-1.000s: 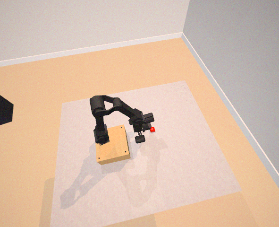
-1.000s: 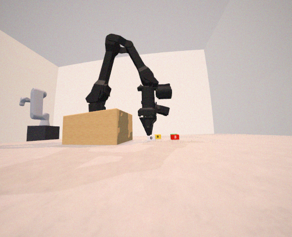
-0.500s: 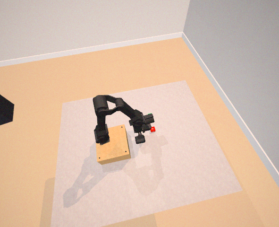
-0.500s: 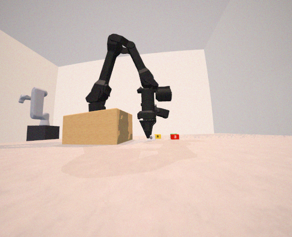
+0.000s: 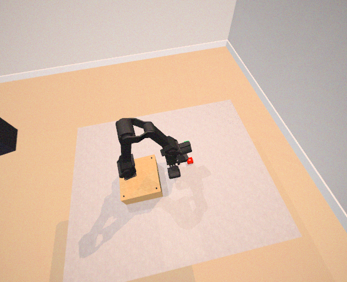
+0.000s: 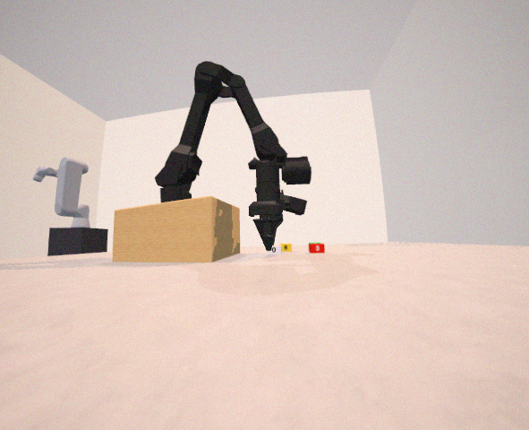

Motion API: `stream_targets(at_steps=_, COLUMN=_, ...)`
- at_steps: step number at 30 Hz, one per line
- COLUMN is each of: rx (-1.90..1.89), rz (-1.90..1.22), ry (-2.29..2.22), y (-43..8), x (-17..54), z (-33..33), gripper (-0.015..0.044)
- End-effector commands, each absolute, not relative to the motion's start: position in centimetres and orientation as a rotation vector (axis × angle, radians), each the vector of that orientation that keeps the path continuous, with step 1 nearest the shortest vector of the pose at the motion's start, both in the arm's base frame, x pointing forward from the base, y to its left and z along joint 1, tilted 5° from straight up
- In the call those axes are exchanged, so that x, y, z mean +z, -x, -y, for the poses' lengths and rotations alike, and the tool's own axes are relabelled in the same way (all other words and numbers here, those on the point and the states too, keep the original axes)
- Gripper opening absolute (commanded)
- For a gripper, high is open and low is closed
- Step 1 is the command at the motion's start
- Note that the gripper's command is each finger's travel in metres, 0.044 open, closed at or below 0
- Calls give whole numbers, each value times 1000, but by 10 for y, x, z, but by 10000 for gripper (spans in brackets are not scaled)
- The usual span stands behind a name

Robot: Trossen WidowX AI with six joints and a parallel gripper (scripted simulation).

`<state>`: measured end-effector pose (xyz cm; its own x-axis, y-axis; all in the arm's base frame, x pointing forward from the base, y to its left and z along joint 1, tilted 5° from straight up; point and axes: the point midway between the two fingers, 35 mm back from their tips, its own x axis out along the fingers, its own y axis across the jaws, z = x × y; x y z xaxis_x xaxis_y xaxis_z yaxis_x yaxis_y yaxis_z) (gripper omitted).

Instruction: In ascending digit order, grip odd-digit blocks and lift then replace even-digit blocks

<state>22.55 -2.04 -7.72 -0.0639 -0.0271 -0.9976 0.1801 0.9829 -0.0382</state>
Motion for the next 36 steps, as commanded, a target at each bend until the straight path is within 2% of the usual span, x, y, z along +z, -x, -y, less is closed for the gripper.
stream_targets(at_steps=1, rx=-165, rz=-1627, ry=-114, y=-226, x=-78, z=20, gripper=120)
stream_targets(at_steps=36, rx=-165, rz=-1627, ry=-114, y=-227, x=-65, z=20, gripper=120)
